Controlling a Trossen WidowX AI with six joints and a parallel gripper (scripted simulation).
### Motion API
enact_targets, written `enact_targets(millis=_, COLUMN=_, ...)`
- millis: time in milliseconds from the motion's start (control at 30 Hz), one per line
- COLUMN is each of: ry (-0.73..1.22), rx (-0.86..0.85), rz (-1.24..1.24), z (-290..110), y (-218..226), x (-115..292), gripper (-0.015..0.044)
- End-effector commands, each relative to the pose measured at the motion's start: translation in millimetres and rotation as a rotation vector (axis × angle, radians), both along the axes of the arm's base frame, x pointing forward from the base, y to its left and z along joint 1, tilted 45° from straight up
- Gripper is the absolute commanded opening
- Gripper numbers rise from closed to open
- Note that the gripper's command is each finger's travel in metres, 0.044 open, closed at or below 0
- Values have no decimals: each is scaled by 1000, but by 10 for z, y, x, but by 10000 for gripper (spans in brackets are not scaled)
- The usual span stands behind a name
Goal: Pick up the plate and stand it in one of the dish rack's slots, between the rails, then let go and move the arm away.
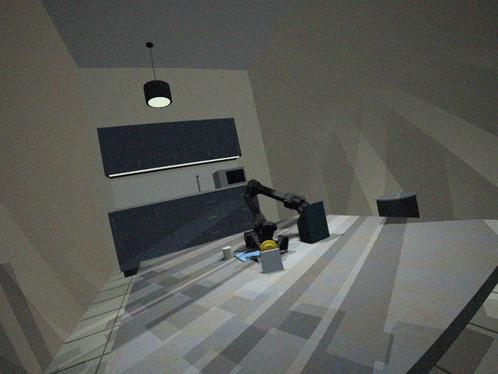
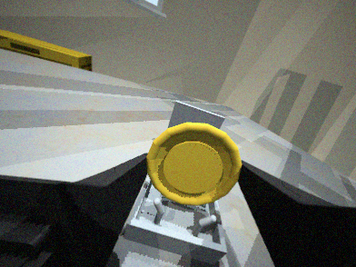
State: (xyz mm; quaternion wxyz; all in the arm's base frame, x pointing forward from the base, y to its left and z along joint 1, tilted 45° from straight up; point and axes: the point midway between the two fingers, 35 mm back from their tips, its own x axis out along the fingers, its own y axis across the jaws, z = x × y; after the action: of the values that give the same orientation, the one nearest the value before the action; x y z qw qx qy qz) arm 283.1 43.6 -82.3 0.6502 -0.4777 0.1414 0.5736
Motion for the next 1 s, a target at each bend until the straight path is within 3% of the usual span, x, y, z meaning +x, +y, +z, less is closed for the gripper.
enact_targets(millis=0, ry=-10, rx=4, rz=4, z=-21, y=-25, x=20, gripper=0)
enact_targets(millis=367, ry=0, rx=0, rz=0, z=-1, y=-1, x=-1, gripper=0)
enact_targets(millis=867, ry=-5, rx=-1, rz=3, z=0, y=-4, x=5, gripper=394)
enact_targets(millis=967, ry=-5, rx=-1, rz=3, z=0, y=-4, x=5, gripper=400)
